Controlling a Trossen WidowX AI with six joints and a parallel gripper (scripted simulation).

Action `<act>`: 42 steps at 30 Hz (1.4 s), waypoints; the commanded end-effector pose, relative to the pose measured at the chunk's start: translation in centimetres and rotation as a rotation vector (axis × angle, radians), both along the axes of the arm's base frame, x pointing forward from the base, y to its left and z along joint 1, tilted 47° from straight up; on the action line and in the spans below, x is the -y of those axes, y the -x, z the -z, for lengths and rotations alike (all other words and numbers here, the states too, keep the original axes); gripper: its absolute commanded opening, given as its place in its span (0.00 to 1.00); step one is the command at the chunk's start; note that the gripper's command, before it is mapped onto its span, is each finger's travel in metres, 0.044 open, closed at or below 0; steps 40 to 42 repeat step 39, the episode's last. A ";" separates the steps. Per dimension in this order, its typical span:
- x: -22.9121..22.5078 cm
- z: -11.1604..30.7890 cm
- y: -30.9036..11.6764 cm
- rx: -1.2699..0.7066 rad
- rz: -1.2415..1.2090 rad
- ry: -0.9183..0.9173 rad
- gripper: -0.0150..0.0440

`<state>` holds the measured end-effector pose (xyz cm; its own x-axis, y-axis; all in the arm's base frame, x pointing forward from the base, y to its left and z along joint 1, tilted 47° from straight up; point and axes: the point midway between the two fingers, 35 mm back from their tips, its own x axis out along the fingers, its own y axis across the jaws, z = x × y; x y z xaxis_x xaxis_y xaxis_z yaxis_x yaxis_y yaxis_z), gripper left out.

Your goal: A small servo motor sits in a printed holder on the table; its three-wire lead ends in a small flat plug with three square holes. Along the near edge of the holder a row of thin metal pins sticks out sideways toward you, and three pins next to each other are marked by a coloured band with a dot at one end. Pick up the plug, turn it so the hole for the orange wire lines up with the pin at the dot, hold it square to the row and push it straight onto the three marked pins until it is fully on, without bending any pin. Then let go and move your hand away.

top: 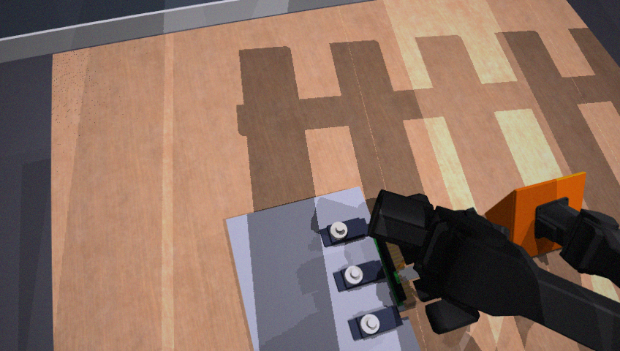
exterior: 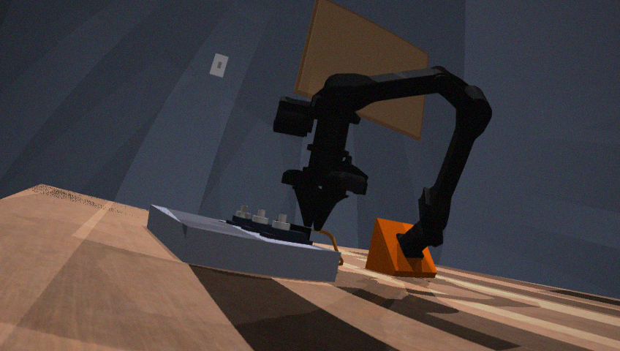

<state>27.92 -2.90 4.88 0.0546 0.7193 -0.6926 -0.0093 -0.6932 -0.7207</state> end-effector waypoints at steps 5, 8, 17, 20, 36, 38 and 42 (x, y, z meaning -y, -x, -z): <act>2.0 -1.8 0.0 -0.007 0.003 -0.002 0.83; 4.1 -3.9 0.3 -0.007 0.003 -0.003 0.97; 4.2 -4.0 0.3 -0.007 0.003 -0.004 1.00; 4.2 -4.0 0.3 -0.007 0.003 -0.004 1.00; 4.2 -4.0 0.3 -0.007 0.003 -0.004 1.00; 4.2 -4.0 0.3 -0.007 0.003 -0.004 1.00; 4.2 -4.0 0.3 -0.007 0.003 -0.004 1.00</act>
